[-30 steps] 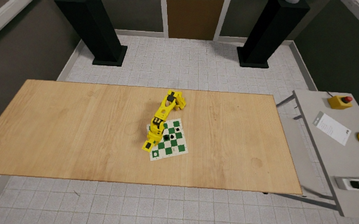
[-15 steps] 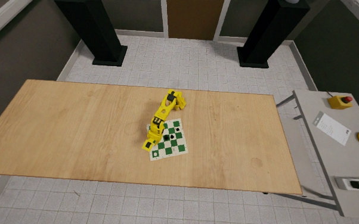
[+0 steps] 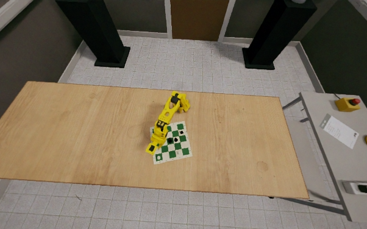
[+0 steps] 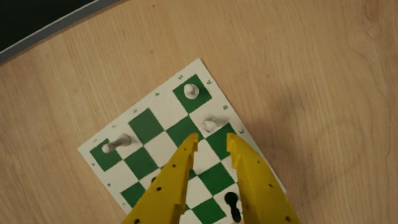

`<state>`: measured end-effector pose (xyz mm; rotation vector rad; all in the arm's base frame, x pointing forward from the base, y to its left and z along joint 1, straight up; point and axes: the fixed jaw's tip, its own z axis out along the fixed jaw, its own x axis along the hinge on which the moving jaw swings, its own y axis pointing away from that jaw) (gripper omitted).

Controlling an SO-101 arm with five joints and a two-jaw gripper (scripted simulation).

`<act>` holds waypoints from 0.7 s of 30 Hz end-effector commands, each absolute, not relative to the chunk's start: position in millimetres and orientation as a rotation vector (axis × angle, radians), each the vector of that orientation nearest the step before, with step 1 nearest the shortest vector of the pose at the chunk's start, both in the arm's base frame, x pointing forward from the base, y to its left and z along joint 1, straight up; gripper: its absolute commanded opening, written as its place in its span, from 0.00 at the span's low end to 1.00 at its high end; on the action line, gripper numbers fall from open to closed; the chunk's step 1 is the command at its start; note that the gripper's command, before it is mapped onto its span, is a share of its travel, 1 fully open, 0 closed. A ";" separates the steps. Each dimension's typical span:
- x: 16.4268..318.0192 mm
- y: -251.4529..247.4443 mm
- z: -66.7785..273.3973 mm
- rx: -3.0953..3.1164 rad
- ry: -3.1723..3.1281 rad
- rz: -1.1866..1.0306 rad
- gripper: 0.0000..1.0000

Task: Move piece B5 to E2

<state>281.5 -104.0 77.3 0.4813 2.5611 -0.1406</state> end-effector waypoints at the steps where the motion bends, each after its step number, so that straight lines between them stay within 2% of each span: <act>1: 280.6 -107.0 76.2 0.508 2.542 -0.142 0.12; 21: 281.5 -107.4 39.1 0.508 2.542 -0.142 0.12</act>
